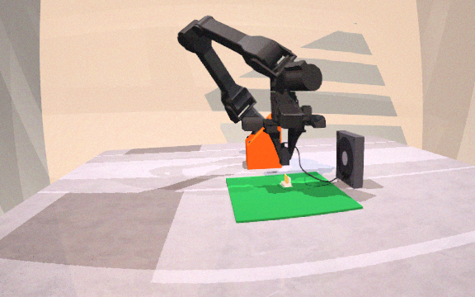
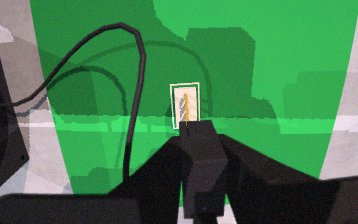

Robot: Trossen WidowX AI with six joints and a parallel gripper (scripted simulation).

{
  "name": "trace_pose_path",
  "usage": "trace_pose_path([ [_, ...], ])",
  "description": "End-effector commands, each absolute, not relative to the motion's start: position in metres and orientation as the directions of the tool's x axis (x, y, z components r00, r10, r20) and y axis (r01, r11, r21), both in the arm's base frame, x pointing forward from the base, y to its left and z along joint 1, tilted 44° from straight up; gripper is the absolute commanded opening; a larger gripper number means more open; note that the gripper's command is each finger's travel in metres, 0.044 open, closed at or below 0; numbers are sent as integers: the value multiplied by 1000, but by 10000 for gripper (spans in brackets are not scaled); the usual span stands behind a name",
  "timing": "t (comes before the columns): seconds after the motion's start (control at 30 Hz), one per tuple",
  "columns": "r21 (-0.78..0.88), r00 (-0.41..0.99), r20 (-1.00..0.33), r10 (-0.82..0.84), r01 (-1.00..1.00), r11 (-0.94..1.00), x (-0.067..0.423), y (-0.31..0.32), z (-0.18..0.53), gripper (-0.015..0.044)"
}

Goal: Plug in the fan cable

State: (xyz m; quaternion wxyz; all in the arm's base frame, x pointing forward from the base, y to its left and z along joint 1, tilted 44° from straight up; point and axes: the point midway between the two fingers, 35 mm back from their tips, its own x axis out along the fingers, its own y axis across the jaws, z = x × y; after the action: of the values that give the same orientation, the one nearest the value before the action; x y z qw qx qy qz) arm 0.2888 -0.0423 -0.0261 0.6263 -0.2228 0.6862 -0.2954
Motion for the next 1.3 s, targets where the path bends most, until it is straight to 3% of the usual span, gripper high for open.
trace_pose_path([
  [0.0, -682, -118, -729, -674, 42, 730, 288, -41, -29, 0],
  [1.27, -682, -117, -729, -675, 35, 730, 293, -55, -44, 0],
])
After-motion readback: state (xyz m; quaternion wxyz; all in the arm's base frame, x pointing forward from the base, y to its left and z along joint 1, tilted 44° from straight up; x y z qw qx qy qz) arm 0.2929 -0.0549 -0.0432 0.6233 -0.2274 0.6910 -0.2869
